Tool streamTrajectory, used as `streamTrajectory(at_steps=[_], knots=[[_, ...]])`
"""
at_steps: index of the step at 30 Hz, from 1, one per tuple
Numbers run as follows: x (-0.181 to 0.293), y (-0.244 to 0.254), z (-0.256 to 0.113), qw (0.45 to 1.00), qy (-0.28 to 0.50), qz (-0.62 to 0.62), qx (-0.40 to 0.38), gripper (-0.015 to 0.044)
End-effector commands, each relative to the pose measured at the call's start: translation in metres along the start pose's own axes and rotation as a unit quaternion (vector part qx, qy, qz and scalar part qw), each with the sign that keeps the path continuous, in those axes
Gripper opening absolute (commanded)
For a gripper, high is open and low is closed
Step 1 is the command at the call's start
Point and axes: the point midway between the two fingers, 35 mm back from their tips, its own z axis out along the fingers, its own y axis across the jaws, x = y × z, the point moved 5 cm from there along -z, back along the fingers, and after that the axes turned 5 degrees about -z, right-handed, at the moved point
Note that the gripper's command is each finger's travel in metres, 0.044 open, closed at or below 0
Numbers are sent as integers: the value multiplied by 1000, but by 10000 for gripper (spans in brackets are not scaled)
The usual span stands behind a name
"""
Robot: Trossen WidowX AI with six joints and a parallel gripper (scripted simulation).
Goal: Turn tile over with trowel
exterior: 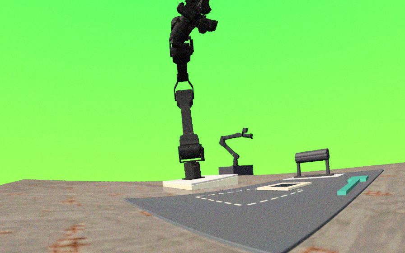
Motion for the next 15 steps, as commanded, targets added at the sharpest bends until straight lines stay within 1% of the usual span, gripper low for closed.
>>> streamTrajectory(at_steps=[1,8,15], knots=[[-9,9,13,997,-16,72,-18,270],[-29,22,32,981,-47,181,-50,270],[-53,33,49,951,-73,287,-88,270]])
